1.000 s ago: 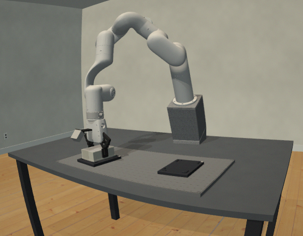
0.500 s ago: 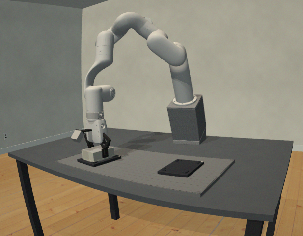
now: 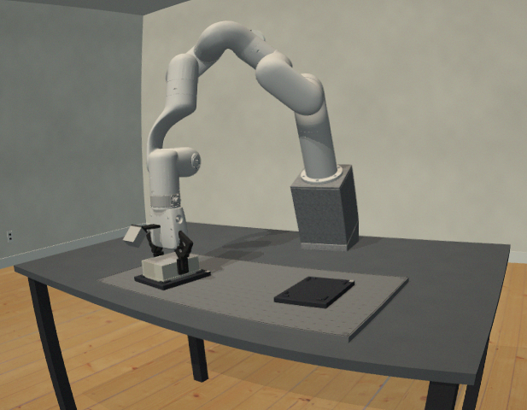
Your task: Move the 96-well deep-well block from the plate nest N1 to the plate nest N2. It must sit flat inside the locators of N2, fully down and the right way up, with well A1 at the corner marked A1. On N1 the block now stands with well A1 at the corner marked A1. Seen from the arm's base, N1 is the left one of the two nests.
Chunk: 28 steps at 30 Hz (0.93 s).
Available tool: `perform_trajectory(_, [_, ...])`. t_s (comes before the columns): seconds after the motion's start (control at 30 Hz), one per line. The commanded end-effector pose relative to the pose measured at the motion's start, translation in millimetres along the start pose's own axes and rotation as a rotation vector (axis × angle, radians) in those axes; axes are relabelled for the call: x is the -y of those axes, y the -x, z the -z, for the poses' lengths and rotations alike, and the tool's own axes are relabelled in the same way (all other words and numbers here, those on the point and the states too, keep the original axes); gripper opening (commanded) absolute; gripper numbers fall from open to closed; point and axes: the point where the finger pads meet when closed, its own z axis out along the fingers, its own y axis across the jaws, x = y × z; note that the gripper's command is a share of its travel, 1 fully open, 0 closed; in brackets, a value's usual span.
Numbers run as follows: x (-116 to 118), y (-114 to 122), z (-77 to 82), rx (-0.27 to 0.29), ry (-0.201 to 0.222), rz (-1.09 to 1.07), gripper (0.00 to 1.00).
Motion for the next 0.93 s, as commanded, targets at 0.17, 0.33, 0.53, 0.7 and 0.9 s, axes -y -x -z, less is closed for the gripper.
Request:
perform_trajectory(0.17, [-1,-1,0.9,-0.003,0.002,0.000,1.00])
perform_trajectory(0.33, [-1,-1,0.9,-0.003,0.002,0.000,1.00])
perform_trajectory(0.53, [-1,-1,11.5,-0.003,0.001,0.000,1.00])
perform_trajectory(0.7, [-1,-1,11.5,-0.003,0.001,0.000,1.00])
perform_trajectory(0.9, [-1,-1,11.5,-0.003,0.001,0.000,1.00])
